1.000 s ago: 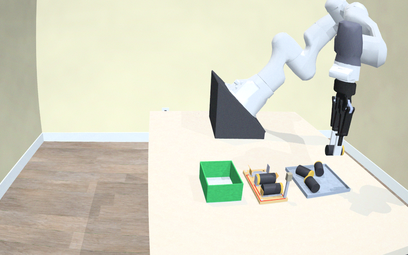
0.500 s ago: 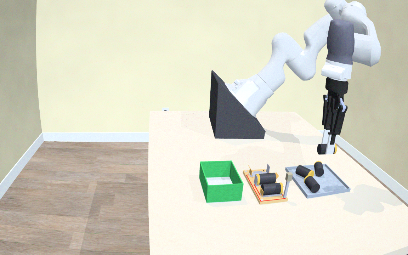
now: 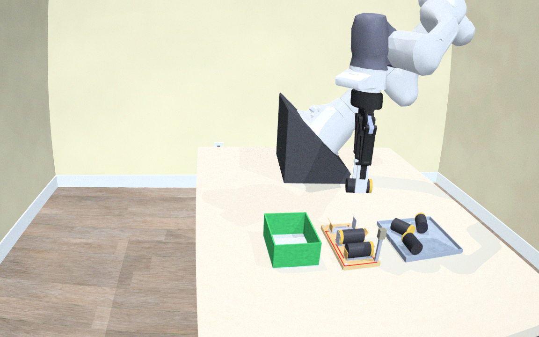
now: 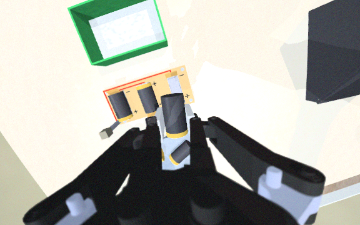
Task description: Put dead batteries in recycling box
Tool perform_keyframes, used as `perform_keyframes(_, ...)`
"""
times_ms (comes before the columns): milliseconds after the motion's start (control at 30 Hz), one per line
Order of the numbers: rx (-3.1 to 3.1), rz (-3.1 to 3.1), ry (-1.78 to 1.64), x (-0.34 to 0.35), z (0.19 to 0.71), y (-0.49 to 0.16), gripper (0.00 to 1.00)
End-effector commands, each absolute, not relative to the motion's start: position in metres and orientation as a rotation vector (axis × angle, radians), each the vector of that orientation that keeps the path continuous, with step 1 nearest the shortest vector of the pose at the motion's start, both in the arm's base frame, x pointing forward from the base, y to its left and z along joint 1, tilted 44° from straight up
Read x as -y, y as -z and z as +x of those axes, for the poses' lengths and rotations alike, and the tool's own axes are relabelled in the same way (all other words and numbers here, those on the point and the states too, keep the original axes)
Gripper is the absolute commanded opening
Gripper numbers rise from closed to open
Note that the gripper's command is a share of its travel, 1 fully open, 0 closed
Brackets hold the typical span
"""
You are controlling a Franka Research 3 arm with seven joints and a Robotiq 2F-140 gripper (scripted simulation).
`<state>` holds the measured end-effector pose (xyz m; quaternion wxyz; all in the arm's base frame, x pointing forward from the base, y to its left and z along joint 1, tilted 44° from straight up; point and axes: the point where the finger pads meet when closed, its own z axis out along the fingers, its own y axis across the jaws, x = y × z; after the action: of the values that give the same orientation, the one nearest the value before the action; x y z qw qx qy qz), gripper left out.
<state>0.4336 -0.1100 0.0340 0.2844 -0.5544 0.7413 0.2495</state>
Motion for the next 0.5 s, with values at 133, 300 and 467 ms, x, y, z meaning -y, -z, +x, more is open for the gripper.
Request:
perform_keyframes(133,-1.864,-1.614,-0.599,0.127,0.421,-0.017,0.16)
perform_keyframes(300,-1.864,-1.614,-0.599,0.128,0.42,-0.016,0.16)
perform_keyframes(467,-1.848,-1.629,-0.591,0.128,0.42,-0.016,0.16)
